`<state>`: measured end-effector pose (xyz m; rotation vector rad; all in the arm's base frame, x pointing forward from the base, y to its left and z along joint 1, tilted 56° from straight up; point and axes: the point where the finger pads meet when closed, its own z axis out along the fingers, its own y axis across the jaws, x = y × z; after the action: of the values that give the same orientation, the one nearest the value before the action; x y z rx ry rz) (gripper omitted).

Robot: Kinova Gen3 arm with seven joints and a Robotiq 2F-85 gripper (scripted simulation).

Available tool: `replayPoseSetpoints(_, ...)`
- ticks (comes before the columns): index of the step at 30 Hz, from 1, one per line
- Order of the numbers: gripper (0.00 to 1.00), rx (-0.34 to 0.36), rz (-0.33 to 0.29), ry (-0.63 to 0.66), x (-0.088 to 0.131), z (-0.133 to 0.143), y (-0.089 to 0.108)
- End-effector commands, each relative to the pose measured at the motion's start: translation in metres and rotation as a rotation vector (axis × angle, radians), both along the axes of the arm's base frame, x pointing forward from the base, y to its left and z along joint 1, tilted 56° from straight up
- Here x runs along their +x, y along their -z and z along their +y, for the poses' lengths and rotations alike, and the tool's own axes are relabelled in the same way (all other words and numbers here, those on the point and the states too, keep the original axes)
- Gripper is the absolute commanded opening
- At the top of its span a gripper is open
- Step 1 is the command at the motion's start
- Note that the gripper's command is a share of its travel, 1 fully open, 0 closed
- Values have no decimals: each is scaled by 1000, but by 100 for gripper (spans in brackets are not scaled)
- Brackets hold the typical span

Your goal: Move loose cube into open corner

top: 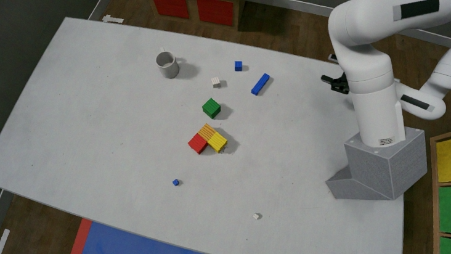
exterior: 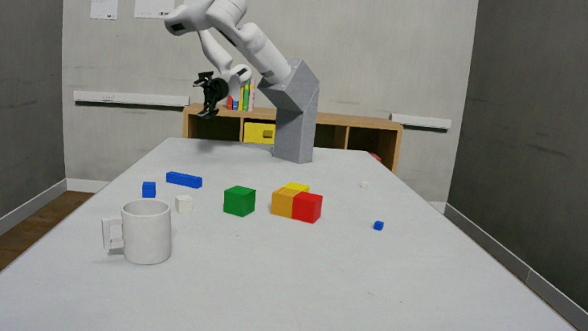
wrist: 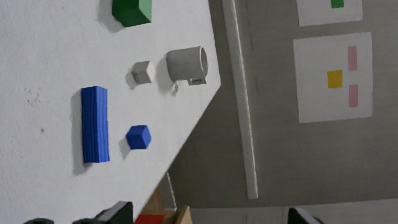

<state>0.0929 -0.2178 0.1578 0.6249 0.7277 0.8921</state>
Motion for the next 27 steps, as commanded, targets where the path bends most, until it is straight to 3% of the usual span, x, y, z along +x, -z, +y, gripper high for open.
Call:
replayPoseSetpoints(1, 100, 9, 15, 4, -1, -2, 4)
replayPoseSetpoints(16, 100, 39, 67, 17, -10, -4, 19)
replayPoseSetpoints(27, 100, 105, 157, 51, -27, -9, 47)
